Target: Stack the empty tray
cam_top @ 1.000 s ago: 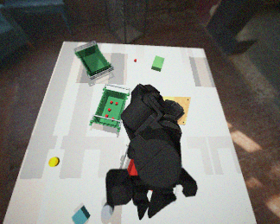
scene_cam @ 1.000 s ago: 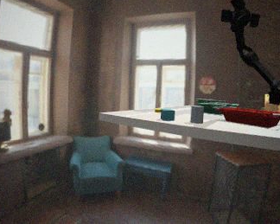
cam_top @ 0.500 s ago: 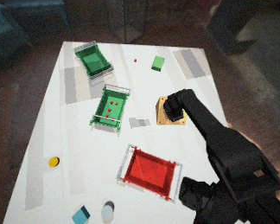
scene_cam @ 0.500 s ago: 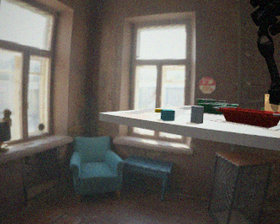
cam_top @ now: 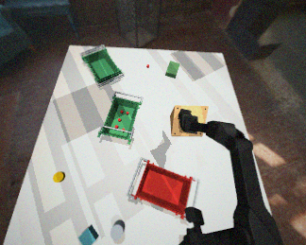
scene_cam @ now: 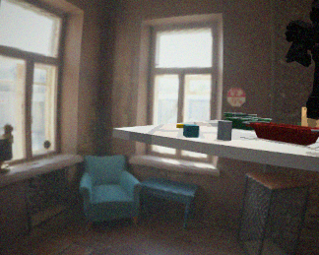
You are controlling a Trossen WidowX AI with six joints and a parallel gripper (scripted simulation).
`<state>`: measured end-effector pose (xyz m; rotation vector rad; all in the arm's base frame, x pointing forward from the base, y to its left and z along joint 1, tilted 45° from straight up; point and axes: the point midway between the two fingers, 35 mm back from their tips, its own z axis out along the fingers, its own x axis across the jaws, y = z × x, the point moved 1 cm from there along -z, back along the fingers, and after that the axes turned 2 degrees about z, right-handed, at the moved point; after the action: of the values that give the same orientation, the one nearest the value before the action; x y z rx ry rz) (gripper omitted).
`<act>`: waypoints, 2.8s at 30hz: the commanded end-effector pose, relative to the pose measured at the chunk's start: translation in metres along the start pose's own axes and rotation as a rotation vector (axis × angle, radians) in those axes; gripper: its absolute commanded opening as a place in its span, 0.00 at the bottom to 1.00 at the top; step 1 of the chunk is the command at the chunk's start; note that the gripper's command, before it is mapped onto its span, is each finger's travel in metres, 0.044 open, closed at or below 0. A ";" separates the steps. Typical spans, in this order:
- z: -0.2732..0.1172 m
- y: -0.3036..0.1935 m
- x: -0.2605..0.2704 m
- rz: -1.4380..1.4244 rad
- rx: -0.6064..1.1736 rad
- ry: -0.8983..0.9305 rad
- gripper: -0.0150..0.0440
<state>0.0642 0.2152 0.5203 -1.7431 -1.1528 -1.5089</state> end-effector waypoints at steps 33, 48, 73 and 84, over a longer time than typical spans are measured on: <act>0.207 0.267 -0.383 -0.378 0.356 -1.045 0.41; 0.072 0.329 -0.603 -0.073 0.613 -0.745 0.41; 0.071 0.291 -0.679 -0.014 0.576 -0.589 0.41; 0.065 0.298 -0.660 -0.013 0.576 -0.589 0.41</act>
<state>0.3521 -0.0304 -0.1118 -1.7827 -1.6660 -0.5458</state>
